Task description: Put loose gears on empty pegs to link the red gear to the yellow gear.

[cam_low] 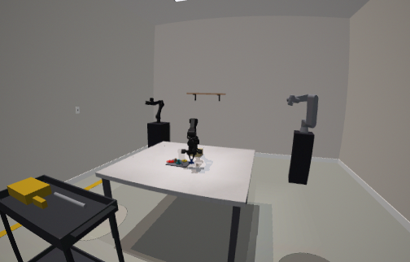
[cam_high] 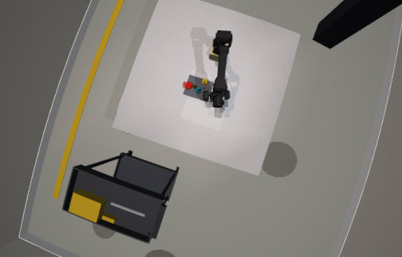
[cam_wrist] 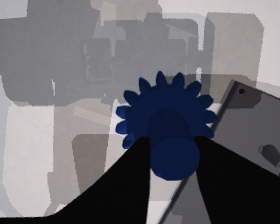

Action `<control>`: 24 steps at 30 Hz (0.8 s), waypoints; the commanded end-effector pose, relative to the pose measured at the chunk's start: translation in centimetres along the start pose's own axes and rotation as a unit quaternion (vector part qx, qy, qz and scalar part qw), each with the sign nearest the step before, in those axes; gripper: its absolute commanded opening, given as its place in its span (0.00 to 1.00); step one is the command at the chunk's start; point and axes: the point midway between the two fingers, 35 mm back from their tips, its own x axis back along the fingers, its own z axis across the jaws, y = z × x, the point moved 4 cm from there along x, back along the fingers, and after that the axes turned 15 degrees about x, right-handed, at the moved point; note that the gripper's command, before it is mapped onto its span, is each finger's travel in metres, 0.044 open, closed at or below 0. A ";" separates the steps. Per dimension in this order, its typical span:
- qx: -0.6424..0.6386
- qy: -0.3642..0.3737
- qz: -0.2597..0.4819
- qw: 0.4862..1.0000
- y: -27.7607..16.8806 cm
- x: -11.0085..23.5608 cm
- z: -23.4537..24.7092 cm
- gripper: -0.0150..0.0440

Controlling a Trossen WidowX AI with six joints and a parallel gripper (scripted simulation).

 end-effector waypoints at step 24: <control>-0.001 0.002 0.000 1.000 -0.1 7.1 0.1 0.25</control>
